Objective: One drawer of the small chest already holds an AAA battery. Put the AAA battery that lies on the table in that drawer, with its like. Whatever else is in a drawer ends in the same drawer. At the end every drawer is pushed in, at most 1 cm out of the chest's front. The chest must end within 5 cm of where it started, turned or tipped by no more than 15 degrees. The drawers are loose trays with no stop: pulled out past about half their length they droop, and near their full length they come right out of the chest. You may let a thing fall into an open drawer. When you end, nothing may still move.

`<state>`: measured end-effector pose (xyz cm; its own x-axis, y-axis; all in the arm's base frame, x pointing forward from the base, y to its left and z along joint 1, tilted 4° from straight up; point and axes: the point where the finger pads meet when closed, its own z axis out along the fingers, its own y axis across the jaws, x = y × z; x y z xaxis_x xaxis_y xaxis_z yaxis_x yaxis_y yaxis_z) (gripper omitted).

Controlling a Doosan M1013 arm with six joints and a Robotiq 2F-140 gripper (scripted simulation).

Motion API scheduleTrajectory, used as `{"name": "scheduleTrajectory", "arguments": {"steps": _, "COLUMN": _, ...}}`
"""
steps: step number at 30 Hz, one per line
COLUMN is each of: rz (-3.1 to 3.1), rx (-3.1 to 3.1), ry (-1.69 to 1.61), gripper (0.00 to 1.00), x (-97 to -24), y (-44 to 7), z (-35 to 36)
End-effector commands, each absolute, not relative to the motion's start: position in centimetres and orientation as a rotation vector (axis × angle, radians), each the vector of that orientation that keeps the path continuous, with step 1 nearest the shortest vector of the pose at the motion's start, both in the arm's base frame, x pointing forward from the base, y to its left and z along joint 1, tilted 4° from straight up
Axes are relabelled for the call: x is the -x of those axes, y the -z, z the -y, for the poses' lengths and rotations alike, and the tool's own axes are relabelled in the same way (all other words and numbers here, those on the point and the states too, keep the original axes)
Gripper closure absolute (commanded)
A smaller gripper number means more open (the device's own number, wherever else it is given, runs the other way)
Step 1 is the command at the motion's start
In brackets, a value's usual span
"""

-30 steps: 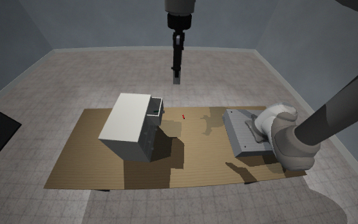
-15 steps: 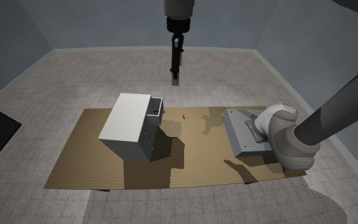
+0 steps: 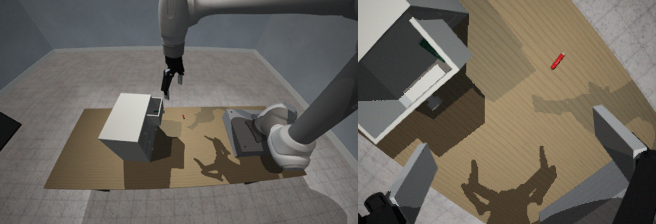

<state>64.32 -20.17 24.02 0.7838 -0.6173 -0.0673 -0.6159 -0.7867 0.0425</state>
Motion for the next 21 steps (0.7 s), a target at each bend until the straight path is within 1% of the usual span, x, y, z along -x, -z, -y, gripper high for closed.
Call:
{"name": "scheduleTrajectory", "arguments": {"steps": 1, "rz": 1.225, "rx": -2.861, "ry": 0.106, "gripper": 0.00, "x": -63.7, "y": -19.5, "z": 21.9}}
{"name": "scheduleTrajectory", "arguments": {"steps": 2, "rz": 1.225, "rx": -2.861, "ry": 0.106, "gripper": 0.00, "x": -63.6, "y": -18.7, "z": 22.2}}
{"name": "scheduleTrajectory", "arguments": {"steps": 3, "rz": 1.402, "rx": -2.774, "ry": 0.104, "gripper": 0.00, "x": -62.6, "y": -15.5, "z": 23.2}}
{"name": "scheduleTrajectory", "arguments": {"steps": 4, "rz": 1.402, "rx": -2.774, "ry": 0.104, "gripper": 0.00, "x": -62.4, "y": -14.6, "z": 23.6}}
{"name": "scheduleTrajectory", "arguments": {"steps": 6, "rz": 1.402, "rx": -2.774, "ry": 0.104, "gripper": 0.00, "x": -62.3, "y": -14.2, "z": 23.7}}
{"name": "scheduleTrajectory", "arguments": {"steps": 7, "rz": 1.569, "rx": -2.679, "ry": 0.100, "gripper": 0.00, "x": -61.0, "y": -11.2, "z": 24.5}}
{"name": "scheduleTrajectory", "arguments": {"steps": 8, "rz": 1.569, "rx": -2.679, "ry": 0.100, "gripper": 0.00, "x": -60.7, "y": -10.1, "z": 24.9}}
{"name": "scheduleTrajectory", "arguments": {"steps": 10, "rz": 1.569, "rx": -2.679, "ry": 0.100, "gripper": 0.00, "x": -60.7, "y": -10.0, "z": 24.9}}
{"name": "scheduleTrajectory", "arguments": {"steps": 11, "rz": 1.719, "rx": -2.582, "ry": 0.097, "gripper": 0.00, "x": -59.2, "y": -6.8, "z": 25.7}}
{"name": "scheduleTrajectory", "arguments": {"steps": 14, "rz": 1.719, "rx": -2.582, "ry": 0.097, "gripper": 0.00, "x": -59.0, "y": -6.2, "z": 25.9}}
{"name": "scheduleTrajectory", "arguments": {"steps": 15, "rz": 1.847, "rx": -2.489, "ry": 0.095, "gripper": 0.00, "x": -57.2, "y": -3.0, "z": 26.6}}
{"name": "scheduleTrajectory", "arguments": {"steps": 18, "rz": 1.847, "rx": -2.489, "ry": 0.095, "gripper": 0.00, "x": -57.2, "y": -3.0, "z": 26.6}}
{"name": "scheduleTrajectory", "arguments": {"steps": 19, "rz": 1.950, "rx": -2.407, "ry": 0.092, "gripper": 0.00, "x": -55.7, "y": -0.4, "z": 27.1}}
{"name": "scheduleTrajectory", "arguments": {"steps": 20, "rz": 1.950, "rx": -2.407, "ry": 0.092, "gripper": 0.00, "x": -55.7, "y": -0.4, "z": 27.1}}
{"name": "scheduleTrajectory", "arguments": {"steps": 21, "rz": 2.027, "rx": -2.340, "ry": 0.091, "gripper": 0.00, "x": -54.4, "y": 1.5, "z": 27.4}}
